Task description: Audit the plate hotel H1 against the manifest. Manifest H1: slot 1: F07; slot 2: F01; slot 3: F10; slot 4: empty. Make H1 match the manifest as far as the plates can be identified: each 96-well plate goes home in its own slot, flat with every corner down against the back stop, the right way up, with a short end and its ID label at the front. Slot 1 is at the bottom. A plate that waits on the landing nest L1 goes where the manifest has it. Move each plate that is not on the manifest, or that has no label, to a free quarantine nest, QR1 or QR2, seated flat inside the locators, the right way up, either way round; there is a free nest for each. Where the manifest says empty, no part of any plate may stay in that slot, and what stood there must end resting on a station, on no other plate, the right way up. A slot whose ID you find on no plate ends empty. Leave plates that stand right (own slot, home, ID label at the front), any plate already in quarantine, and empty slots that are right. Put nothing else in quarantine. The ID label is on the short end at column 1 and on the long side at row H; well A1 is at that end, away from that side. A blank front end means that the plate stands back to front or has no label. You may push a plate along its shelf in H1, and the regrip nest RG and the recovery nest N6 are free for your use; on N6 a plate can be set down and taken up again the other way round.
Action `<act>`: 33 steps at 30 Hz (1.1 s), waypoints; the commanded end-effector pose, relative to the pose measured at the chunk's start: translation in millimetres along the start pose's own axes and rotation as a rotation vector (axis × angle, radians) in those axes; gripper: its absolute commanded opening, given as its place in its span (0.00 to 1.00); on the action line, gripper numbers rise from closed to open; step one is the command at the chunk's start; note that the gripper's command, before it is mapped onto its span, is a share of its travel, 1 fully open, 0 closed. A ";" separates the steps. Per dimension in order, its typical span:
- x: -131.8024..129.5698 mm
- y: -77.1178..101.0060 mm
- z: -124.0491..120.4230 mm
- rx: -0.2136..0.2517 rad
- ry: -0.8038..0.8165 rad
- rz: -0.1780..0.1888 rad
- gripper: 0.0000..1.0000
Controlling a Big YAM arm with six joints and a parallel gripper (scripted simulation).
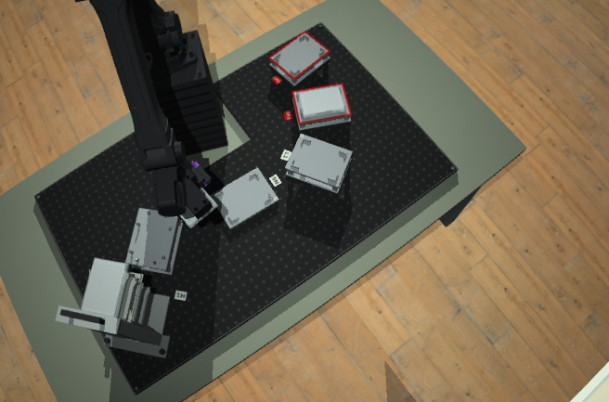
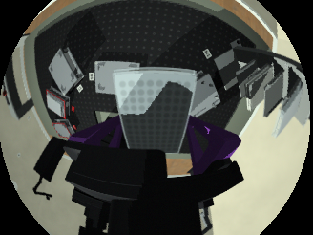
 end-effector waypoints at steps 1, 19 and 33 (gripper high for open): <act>-2.1 16.0 21.5 -0.061 0.091 -0.037 0.86; 19.8 11.6 13.7 -0.044 0.357 -0.031 0.86; 60.7 10.7 15.4 -0.042 0.557 -0.031 0.86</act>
Point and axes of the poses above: the point where the finger pads meet when closed, its own y axis back along the fingers, its own x axis across the jaws, z = x × y, the point moved 6 cm from there along y, back along the fingers, and after that the axes turned 2 degrees about -y, right-handed, at the moved point
